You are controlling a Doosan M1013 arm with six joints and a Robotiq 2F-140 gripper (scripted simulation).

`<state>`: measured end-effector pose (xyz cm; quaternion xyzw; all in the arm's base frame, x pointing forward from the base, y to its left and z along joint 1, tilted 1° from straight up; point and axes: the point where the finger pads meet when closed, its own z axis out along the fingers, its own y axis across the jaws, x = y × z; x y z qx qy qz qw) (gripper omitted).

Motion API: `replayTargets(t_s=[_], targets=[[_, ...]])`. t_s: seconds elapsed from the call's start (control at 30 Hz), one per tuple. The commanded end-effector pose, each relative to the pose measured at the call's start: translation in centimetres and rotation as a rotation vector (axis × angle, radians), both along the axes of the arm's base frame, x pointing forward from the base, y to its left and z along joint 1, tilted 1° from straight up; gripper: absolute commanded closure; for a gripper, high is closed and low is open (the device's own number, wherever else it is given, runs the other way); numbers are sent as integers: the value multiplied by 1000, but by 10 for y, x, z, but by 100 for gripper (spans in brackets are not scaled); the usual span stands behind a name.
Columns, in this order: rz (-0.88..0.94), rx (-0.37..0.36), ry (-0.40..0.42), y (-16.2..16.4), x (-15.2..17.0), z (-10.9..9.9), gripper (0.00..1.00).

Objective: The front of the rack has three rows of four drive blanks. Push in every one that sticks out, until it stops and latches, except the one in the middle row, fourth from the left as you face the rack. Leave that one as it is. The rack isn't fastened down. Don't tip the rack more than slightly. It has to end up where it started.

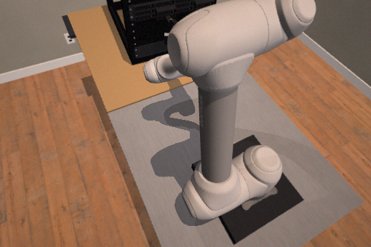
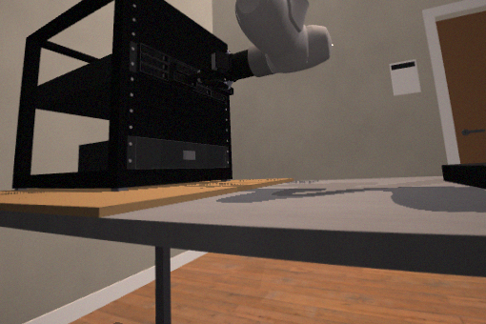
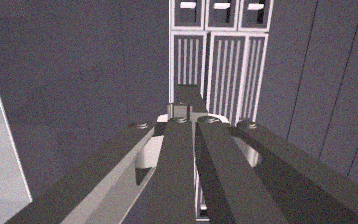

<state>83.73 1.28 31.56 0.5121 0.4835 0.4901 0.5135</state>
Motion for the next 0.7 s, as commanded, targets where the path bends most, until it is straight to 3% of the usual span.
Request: replayTargets(t_s=[0.0, 0.67], targets=[[0, 0, -1, 0, 4, 1, 90], [0, 0, -1, -1, 12, 1, 90]])
